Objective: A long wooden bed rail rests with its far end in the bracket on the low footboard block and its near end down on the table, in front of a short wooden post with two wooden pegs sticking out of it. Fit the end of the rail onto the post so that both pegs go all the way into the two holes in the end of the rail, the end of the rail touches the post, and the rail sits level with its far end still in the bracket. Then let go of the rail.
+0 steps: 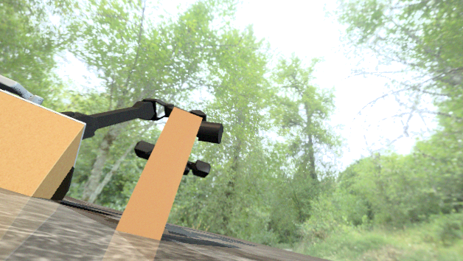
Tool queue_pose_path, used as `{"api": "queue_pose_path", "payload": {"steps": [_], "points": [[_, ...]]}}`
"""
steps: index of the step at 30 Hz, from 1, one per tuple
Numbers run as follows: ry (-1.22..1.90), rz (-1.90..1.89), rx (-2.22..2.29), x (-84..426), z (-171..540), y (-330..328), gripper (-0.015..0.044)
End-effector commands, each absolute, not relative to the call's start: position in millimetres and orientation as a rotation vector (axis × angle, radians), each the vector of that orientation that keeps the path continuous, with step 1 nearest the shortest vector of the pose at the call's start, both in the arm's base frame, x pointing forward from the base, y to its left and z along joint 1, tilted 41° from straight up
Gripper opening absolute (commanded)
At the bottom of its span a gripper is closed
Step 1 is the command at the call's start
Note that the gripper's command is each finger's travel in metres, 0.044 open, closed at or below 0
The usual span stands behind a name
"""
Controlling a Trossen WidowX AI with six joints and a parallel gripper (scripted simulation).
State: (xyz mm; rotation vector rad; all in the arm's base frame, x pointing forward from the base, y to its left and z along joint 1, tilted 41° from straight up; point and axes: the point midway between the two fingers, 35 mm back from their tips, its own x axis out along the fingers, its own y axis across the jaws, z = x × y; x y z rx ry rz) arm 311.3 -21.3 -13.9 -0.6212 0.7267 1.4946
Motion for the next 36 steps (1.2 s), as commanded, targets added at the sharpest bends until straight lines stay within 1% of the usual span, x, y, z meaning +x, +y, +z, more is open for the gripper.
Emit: {"api": "queue_pose_path", "payload": {"steps": [1, 36], "points": [[0.721, 1.486, -0.625, 313.8, -10.7, -22.3, 0.0000], [0.721, 1.486, -0.625, 314.2, -11.7, -20.5, 0.0000]]}}
